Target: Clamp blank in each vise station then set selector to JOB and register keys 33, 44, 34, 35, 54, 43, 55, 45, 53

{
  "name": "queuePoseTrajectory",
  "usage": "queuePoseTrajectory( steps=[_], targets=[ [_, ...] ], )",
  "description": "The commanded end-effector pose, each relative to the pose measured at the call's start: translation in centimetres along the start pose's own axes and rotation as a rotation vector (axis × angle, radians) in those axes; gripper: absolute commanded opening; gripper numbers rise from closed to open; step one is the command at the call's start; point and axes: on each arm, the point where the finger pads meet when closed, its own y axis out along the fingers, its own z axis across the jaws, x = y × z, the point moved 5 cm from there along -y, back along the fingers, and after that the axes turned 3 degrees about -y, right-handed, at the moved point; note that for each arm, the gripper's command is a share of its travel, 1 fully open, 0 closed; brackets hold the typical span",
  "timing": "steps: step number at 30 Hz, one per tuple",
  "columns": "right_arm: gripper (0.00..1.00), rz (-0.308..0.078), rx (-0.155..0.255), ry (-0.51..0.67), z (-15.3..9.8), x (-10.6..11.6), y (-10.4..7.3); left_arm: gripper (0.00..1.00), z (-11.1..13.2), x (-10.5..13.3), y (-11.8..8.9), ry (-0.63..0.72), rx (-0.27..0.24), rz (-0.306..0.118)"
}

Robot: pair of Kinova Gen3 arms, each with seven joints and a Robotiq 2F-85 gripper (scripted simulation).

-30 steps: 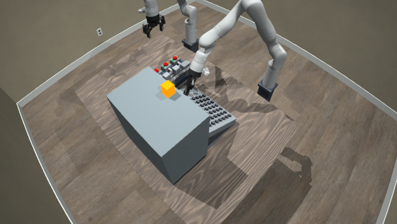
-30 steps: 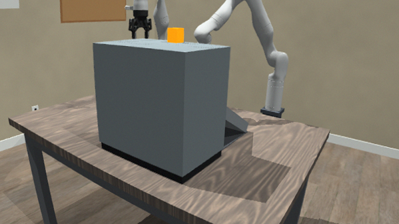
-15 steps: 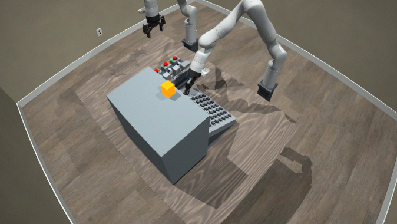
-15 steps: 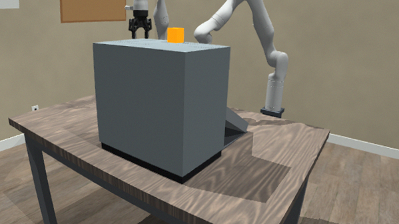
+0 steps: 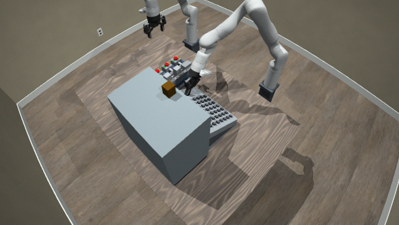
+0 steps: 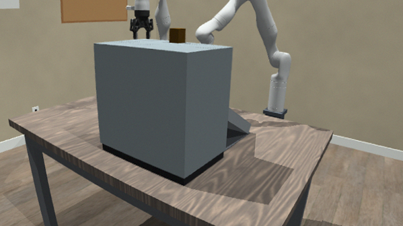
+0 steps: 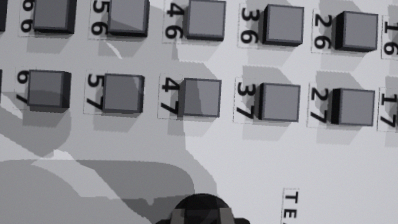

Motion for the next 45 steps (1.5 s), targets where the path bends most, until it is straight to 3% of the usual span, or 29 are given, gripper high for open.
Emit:
queuePoseTrajectory(
  steps=[1, 26, 27, 45],
  targets=[
    [1.000, 0.000, -0.002, 0.000, 0.00, 0.00, -0.07, 0.099, 0.13, 0.04, -0.04, 0.070, -0.008, 0.001],
    [1.000, 0.000, -0.002, 0.000, 0.00, 0.00, -0.07, 0.099, 0.13, 0.04, -0.04, 0.145, -0.008, 0.000],
    [1.000, 0.000, -0.002, 0.000, 0.00, 0.00, -0.07, 0.599, 0.13, 0.04, -0.04, 0.145, -0.008, 0.000],
    [1.000, 0.000, -0.002, 0.000, 0.00, 0.00, -0.07, 0.599, 0.13, 0.04, -0.27, 0.145, -0.008, 0.000]
  ],
)
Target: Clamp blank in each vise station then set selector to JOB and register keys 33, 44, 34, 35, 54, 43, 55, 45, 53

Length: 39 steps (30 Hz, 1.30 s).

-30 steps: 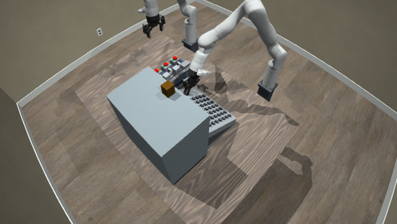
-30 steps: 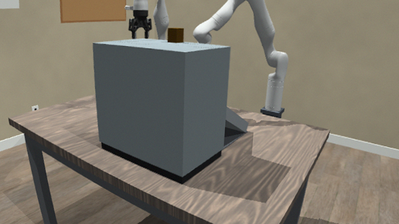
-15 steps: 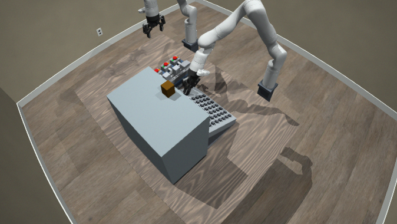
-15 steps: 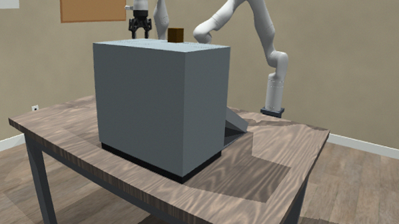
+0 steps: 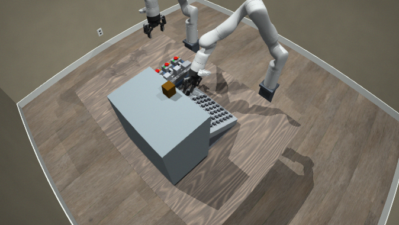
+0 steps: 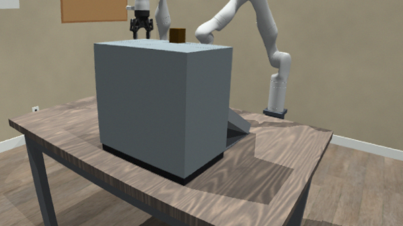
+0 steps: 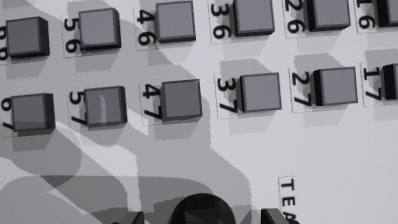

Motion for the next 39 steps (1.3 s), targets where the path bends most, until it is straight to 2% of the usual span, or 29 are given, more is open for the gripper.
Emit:
queuePoseTrajectory(
  steps=[1, 8, 16, 17, 21, 25, 27, 34, 36, 39],
  targets=[
    [1.000, 0.000, -0.002, 0.000, 0.0, 0.0, -0.1, 0.599, 0.1, 0.0, -0.5, 0.000, 0.002, -0.001],
    [1.000, 0.000, -0.002, 0.000, 0.0, 0.0, -0.1, 0.599, 0.1, 0.0, -4.0, 0.000, 0.002, -0.001],
    [1.000, 0.000, -0.002, 0.000, 0.0, 0.0, -0.1, 0.599, 0.1, 0.0, -5.2, 0.000, 0.002, -0.001],
    [1.000, 0.000, -0.002, 0.000, 0.0, 0.0, -0.1, 0.099, 0.1, 0.0, -5.2, 0.000, 0.002, -0.001],
    [1.000, 0.000, -0.002, 0.000, 0.0, 0.0, -0.1, 0.099, 0.2, -0.4, -5.1, -0.001, 0.002, -0.001],
    [1.000, 0.000, -0.002, 0.000, 0.0, 0.0, -0.1, 0.099, 1.4, -3.3, -4.4, -0.012, 0.002, -0.001],
    [1.000, 0.000, -0.002, 0.000, 0.0, 0.0, -0.1, 0.099, 1.4, -3.3, -4.4, -0.012, 0.002, -0.001],
    [1.000, 0.000, -0.002, 0.000, 0.0, 0.0, -0.1, 0.099, 4.9, -12.2, -2.1, -0.045, 0.002, 0.000],
    [1.000, 0.000, -0.002, 0.000, 0.0, 0.0, -0.1, 0.099, 5.6, -14.1, -1.6, -0.053, 0.002, 0.000],
    [1.000, 0.000, -0.002, 0.000, 0.0, 0.0, -0.1, 0.099, 6.2, -15.7, -1.2, -0.058, 0.002, 0.000]
  ],
)
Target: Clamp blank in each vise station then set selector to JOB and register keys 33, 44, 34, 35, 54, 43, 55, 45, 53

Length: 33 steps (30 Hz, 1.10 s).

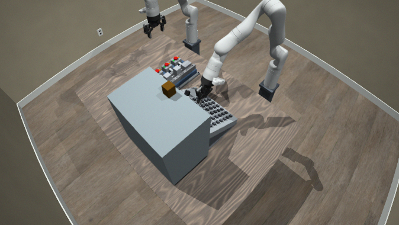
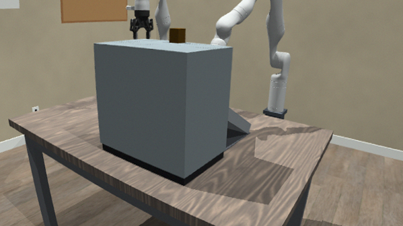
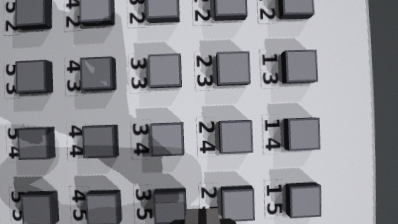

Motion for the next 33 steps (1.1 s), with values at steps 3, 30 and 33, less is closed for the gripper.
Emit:
queuePoseTrajectory(
  steps=[3, 30, 33],
  targets=[
    [1.000, 0.000, -0.002, 0.000, 0.0, 0.0, -0.1, 0.099, 2.1, -3.9, 1.3, -0.011, -0.015, -0.015],
    [1.000, 0.000, -0.002, 0.000, 0.0, 0.0, -0.1, 0.099, 2.1, -3.9, 2.3, -0.011, -0.015, -0.015],
    [1.000, 0.000, -0.002, 0.000, 0.0, 0.0, -0.1, 0.099, 2.1, -3.9, 2.3, -0.011, -0.015, -0.015]
  ],
)
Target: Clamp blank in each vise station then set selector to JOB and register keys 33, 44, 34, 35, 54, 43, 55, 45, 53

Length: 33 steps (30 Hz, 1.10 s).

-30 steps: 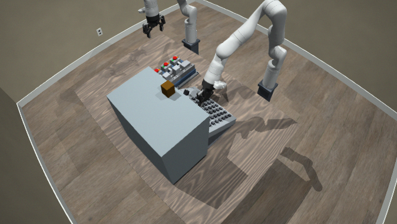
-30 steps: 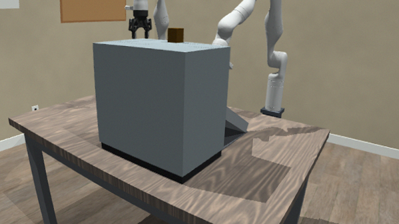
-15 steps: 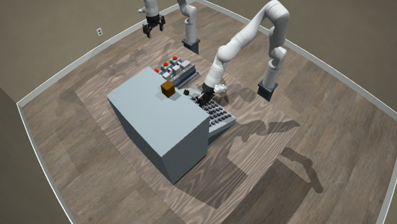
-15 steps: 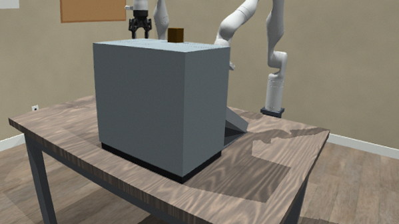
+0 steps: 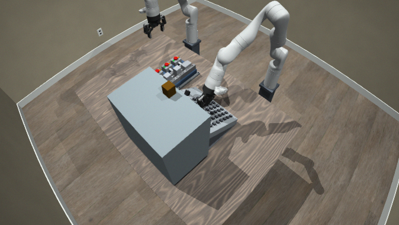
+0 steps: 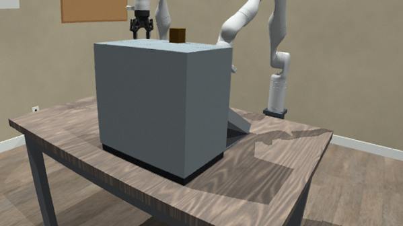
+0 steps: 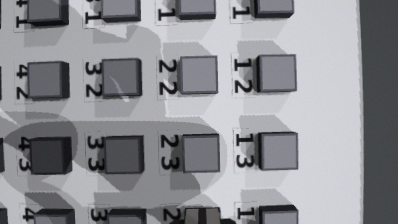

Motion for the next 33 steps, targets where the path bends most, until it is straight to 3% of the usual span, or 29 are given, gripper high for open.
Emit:
queuePoseTrajectory(
  steps=[1, 17, 25, 33],
  targets=[
    [1.000, 0.000, -0.002, 0.000, 0.0, 0.0, -0.1, 0.099, 0.1, 0.0, 0.0, 0.000, 0.002, 0.000],
    [1.000, 0.000, -0.002, 0.000, 0.0, 0.0, -0.1, 0.099, 0.1, 0.0, 0.0, 0.000, 0.002, 0.000],
    [1.000, 0.000, -0.002, 0.000, 0.0, 0.0, -0.1, 0.099, 0.0, 0.0, -1.0, 0.000, 0.002, 0.000],
    [1.000, 0.000, -0.002, 0.000, 0.0, 0.0, -0.1, 0.099, -3.3, 3.1, -1.0, 0.000, 0.002, 0.000]
  ],
)
